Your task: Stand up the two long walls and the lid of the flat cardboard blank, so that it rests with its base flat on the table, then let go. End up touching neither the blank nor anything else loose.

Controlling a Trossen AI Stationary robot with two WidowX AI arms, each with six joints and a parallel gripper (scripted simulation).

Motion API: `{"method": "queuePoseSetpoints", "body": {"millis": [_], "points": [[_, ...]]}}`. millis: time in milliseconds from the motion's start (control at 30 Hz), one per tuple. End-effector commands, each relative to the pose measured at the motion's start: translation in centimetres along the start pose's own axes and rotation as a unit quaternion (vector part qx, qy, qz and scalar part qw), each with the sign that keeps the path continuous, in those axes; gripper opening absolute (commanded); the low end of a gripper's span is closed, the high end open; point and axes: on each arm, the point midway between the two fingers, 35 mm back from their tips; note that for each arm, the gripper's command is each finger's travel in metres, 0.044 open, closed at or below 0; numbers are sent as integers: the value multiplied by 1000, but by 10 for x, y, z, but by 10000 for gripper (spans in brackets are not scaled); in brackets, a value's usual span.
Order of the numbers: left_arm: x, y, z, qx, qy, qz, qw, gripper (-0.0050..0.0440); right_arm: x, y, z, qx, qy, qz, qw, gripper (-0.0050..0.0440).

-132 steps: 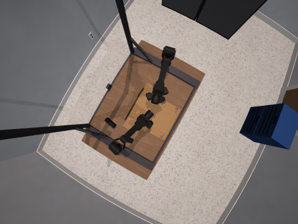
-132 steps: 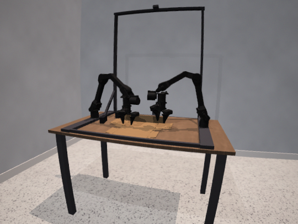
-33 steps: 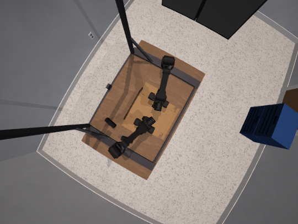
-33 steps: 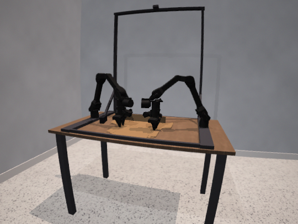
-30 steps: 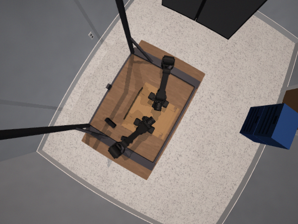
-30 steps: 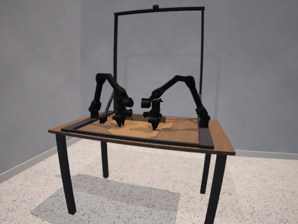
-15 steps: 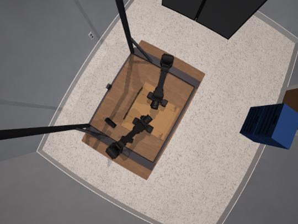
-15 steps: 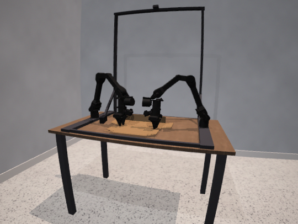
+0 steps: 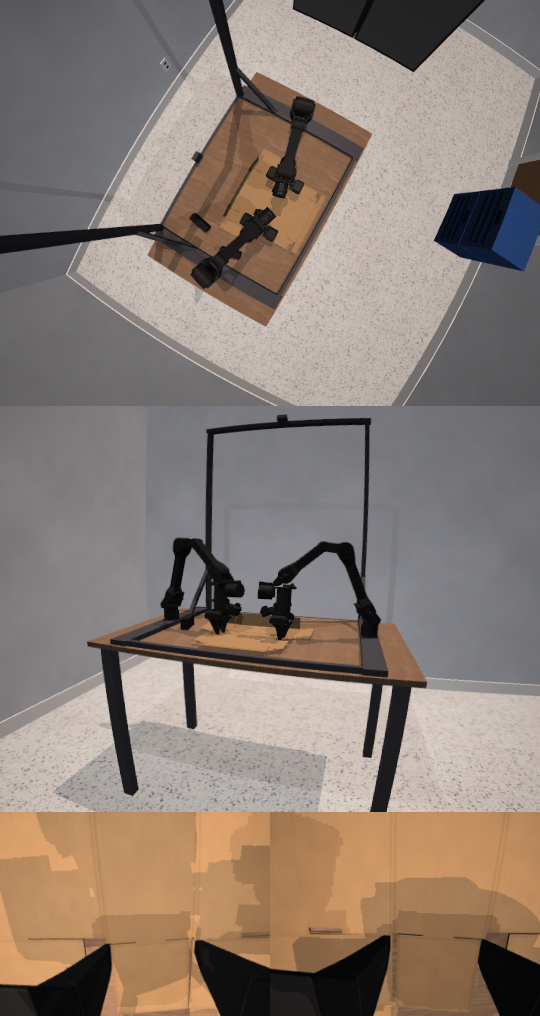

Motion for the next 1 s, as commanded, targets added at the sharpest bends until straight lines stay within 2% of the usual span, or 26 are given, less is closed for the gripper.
{"method": "queuePoseSetpoints", "body": {"millis": [0,167,400,967], "points": [[-4,3,-6,-1,-3,-4,1000,274,-4,2,5,1,2,-1,1000,274],[-4,3,-9,-1,8,-4,1000,274,-4,3,8,1,-9,2,1000,274],[-3,1,-20,-1,47,-10,999,274,-2,4,19,2,-45,6,999,274],[1,0,-44,-2,51,-11,999,274,2,6,43,4,-48,6,999,274]]}}
Point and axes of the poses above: on each arm, the point midway between the two fingers, 35 mm back from their tips, its own x axis back along the fingers, its own z axis across the jaws, y = z × x, and after that the axes turned 9 degrees about x, right-handed
